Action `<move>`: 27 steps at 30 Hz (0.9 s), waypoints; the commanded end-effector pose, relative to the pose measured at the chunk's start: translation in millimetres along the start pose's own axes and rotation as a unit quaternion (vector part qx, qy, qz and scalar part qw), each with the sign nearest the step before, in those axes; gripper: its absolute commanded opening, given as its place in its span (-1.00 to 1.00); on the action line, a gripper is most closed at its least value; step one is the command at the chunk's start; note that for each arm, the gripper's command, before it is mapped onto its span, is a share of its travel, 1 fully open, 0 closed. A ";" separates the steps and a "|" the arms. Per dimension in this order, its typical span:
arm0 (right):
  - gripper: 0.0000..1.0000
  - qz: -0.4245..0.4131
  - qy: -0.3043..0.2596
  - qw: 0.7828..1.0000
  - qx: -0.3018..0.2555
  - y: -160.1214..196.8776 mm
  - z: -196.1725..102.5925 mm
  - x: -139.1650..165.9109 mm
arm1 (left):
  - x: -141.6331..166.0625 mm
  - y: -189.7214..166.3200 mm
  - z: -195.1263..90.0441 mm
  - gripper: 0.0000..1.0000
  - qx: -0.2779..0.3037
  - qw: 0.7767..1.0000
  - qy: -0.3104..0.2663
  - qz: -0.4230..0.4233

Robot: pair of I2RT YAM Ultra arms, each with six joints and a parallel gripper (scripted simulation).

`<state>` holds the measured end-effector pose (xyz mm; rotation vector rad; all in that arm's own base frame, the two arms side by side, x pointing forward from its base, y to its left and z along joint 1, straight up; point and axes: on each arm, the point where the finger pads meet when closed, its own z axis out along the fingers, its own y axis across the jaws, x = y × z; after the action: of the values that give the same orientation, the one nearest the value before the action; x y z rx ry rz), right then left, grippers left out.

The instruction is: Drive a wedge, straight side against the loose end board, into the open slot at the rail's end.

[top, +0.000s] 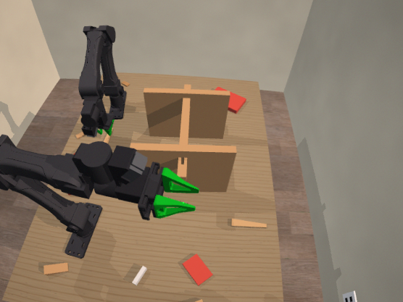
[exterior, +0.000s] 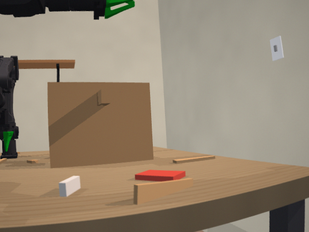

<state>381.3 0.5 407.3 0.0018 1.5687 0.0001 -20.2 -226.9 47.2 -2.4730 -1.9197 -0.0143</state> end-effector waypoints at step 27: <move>-0.23 -0.004 -0.023 1.000 0.000 0.9 -3.0 -21.8 | -16.3 5.8 28.6 -0.16 -0.008 0.999 -0.033 -0.002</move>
<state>381.3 0.5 407.3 0.0018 1.5687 0.0001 -20.2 -229.0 9.9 -2.4776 -1.9243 -0.0049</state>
